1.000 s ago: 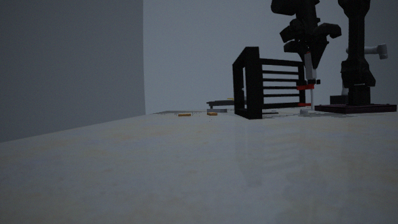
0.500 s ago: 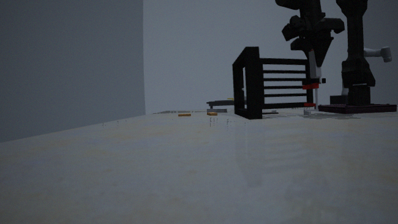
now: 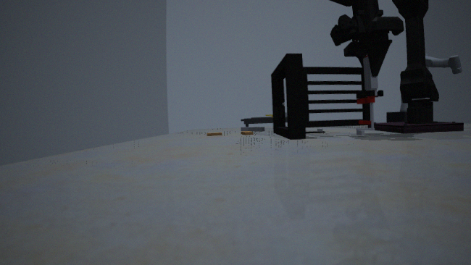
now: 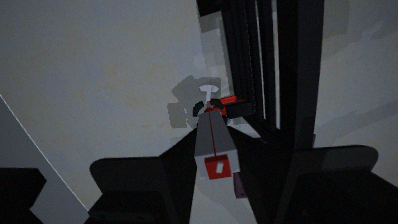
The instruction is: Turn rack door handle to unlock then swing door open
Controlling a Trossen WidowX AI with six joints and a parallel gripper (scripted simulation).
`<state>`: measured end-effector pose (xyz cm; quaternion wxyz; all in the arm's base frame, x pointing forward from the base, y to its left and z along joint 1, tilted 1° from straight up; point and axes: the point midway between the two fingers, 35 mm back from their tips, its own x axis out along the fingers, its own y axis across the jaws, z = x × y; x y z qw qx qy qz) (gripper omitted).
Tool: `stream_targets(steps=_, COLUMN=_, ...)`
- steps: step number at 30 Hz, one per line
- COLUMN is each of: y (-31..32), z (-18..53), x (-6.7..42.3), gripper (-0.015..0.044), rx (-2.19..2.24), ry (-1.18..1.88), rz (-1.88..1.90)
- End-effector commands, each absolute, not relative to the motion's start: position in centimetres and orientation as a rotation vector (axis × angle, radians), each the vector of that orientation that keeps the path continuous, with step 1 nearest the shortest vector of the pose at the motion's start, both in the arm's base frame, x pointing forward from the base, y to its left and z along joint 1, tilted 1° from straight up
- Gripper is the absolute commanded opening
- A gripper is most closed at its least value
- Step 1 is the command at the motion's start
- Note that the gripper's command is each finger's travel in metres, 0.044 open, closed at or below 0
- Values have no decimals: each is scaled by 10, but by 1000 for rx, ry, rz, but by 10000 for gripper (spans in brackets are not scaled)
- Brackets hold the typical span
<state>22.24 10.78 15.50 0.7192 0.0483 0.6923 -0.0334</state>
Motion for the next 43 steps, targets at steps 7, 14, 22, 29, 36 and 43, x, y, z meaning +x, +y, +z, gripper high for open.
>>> stream_targets(steps=7, y=107, z=155, x=222, gripper=130, rx=115, ry=1531, rz=-86)
stream_targets(steps=14, y=107, z=155, x=222, gripper=296, rx=115, ry=1531, rz=-86)
stream_targets(steps=22, y=108, z=163, x=223, gripper=296, rx=117, ry=1528, rz=-85)
stream_targets(steps=29, y=108, z=172, x=223, gripper=296, rx=118, ry=1525, rz=-84)
stream_targets(steps=36, y=108, z=181, x=223, gripper=296, rx=119, ry=1521, rz=-82)
stream_targets(steps=43, y=108, z=189, x=222, gripper=296, rx=121, ry=1518, rz=-81)
